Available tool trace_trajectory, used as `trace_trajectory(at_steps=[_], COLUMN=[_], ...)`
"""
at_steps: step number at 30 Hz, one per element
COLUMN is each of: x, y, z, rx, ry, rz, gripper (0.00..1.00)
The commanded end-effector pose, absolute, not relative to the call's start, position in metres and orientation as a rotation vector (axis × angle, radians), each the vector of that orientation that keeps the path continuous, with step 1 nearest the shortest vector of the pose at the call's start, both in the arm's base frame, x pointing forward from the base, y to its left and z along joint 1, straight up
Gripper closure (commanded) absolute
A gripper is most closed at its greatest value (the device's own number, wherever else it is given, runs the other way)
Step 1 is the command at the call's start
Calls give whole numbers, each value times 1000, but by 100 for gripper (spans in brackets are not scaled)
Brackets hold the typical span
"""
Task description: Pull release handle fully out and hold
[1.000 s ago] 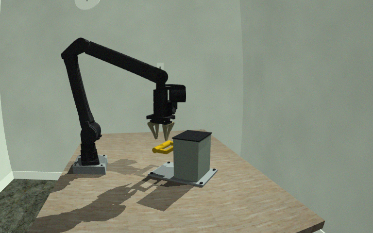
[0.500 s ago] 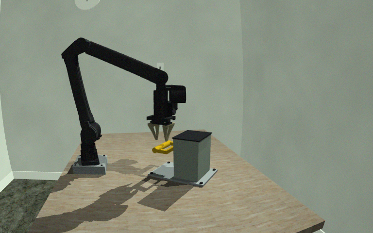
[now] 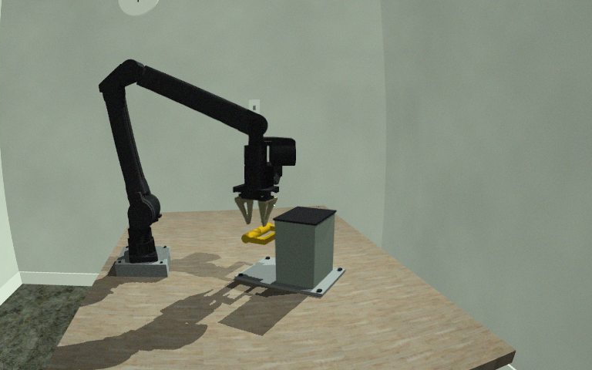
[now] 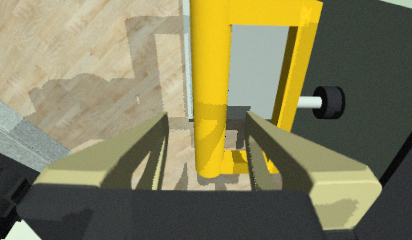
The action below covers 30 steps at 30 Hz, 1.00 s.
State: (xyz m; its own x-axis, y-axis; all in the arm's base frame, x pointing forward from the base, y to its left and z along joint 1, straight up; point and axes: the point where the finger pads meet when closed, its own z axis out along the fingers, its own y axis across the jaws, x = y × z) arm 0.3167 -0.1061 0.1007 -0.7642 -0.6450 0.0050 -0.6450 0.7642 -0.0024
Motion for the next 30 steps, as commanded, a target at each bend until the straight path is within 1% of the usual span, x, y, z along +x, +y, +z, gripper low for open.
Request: trace_trajectory(at_steps=[1,30], x=[319,319], y=[-108,-107], z=[95,102], rx=[1085,1082], ry=[-2943,-2951], rz=[0,11], gripper=[53,53])
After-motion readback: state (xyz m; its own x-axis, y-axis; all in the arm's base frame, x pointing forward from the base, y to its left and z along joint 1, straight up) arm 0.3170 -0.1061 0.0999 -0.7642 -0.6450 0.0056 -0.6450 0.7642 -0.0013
